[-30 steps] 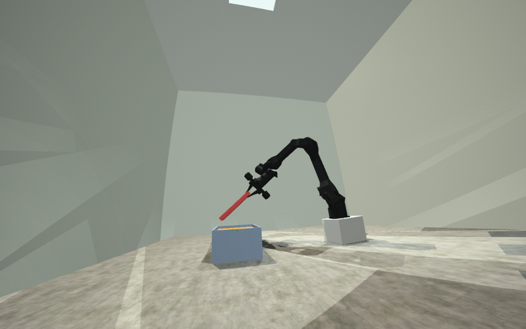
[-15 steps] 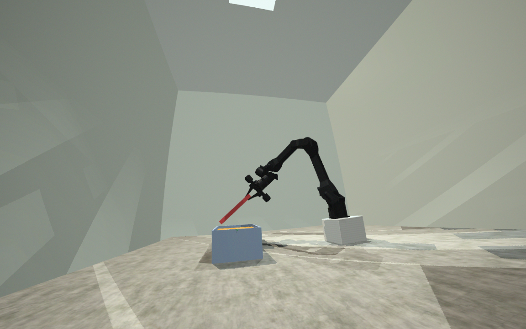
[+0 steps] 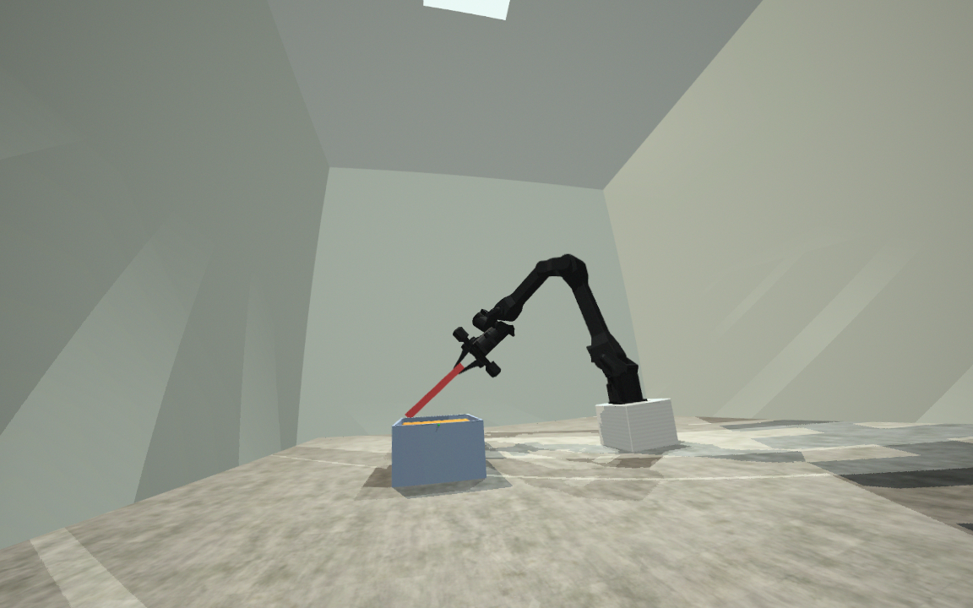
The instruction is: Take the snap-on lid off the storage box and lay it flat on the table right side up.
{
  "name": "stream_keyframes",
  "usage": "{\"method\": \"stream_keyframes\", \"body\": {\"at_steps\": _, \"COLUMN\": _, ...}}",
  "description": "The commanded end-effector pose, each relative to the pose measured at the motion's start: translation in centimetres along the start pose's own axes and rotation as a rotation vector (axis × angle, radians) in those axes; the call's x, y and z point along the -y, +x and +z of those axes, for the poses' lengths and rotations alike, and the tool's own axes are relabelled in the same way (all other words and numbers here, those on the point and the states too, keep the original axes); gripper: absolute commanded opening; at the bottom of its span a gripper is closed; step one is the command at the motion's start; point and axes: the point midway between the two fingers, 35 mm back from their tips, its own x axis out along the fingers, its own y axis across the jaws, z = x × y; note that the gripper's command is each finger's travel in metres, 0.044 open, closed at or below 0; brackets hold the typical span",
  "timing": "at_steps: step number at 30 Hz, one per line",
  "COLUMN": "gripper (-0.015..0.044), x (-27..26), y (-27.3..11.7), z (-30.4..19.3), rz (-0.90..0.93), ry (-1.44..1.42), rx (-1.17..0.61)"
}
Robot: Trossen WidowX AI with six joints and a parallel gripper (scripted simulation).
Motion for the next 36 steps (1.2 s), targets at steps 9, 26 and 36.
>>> {"method": "stream_keyframes", "body": {"at_steps": 9, "gripper": 0.0, "x": 0.6, "y": 0.6, "z": 0.0, "rz": 0.009, "ry": -0.004, "rx": -0.002}}
{"method": "stream_keyframes", "body": {"at_steps": 26, "gripper": 0.0, "x": 1.6, "y": 1.5, "z": 0.0, "rz": 0.009, "ry": -0.004, "rx": -0.002}}
{"method": "stream_keyframes", "body": {"at_steps": 36, "gripper": 0.0, "x": 2.2, "y": 2.0, "z": 0.0, "rz": 0.009, "ry": -0.004, "rx": -0.003}}
